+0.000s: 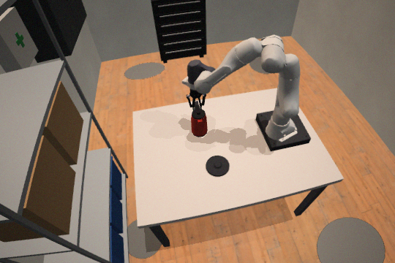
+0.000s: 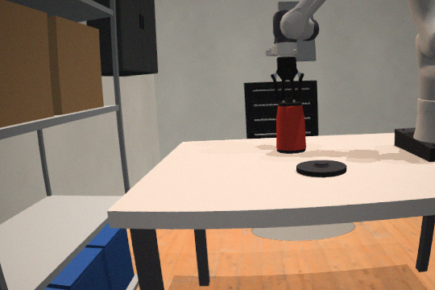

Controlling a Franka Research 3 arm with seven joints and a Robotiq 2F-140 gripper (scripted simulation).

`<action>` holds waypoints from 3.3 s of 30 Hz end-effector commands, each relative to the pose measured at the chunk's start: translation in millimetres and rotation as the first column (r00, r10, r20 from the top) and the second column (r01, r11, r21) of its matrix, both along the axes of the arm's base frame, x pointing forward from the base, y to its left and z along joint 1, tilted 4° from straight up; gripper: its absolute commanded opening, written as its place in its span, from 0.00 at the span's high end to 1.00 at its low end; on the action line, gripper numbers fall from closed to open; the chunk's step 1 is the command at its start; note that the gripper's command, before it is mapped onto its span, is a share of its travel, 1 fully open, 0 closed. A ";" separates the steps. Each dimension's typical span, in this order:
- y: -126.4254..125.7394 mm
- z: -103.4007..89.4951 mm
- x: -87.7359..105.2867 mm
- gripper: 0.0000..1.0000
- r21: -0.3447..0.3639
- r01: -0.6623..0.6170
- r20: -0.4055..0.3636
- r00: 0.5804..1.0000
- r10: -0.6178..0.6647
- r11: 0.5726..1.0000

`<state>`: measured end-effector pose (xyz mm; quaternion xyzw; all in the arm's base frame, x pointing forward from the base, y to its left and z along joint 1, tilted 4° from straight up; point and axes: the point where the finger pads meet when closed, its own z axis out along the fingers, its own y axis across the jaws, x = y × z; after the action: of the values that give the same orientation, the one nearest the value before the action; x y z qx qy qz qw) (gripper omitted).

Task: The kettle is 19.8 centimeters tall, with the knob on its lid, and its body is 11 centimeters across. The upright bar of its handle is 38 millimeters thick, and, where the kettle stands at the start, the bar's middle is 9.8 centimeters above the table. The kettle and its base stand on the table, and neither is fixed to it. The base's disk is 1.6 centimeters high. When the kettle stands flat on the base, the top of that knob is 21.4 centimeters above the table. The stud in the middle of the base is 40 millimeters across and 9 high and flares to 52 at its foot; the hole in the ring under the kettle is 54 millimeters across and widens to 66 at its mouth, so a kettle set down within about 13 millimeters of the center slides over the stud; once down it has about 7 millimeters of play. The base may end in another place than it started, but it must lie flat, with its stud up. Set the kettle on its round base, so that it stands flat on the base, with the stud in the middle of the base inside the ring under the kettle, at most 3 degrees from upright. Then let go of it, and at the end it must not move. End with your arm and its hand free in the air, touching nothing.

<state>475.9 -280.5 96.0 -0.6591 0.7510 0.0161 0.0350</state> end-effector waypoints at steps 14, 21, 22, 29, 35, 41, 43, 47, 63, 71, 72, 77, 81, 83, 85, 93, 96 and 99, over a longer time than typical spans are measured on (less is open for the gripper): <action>-0.9 25.2 0.3 1.00 -0.001 -0.005 0.002 1.000 0.005 1.000; -1.5 33.9 0.0 1.00 -0.001 -0.005 0.002 1.000 0.005 1.000; -1.6 35.4 -0.1 1.00 -0.001 -0.005 0.002 1.000 0.005 1.000; -2.2 43.1 -0.3 1.00 -0.001 -0.005 0.002 1.000 0.005 1.000; -2.3 45.0 -0.4 1.00 -0.001 -0.005 0.002 1.000 0.005 1.000; -2.3 45.0 -0.4 1.00 -0.001 -0.005 0.002 1.000 0.005 1.000; -2.3 45.0 -0.4 1.00 -0.001 -0.005 0.002 1.000 0.005 1.000; -2.3 45.0 -0.4 1.00 -0.001 -0.005 0.002 1.000 0.005 1.000; -2.3 45.0 -0.4 1.00 -0.001 -0.005 0.002 1.000 0.005 1.000; -2.3 45.0 -0.4 1.00 -0.001 -0.005 0.002 1.000 0.005 1.000; -2.3 45.0 -0.4 1.00 -0.001 -0.005 0.002 1.000 0.005 1.000; -3.7 46.6 0.4 1.00 -0.001 -0.005 0.002 1.000 0.005 1.000; -7.6 50.9 2.4 1.00 -0.001 -0.005 0.002 1.000 0.005 1.000; -8.8 52.2 3.0 1.00 -0.001 -0.005 0.002 1.000 0.005 1.000; -9.0 52.5 3.1 1.00 -0.001 -0.005 0.002 1.000 0.005 1.000; -9.0 52.5 3.1 1.00 -0.001 -0.005 0.002 1.000 0.005 1.000; -9.0 52.5 3.1 1.00 -0.001 -0.005 0.002 1.000 0.005 1.000; -9.0 52.5 3.1 1.00 -0.001 -0.005 0.002 1.000 0.005 1.000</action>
<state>477.6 -285.6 144.1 -0.6623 0.7481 0.0196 0.0349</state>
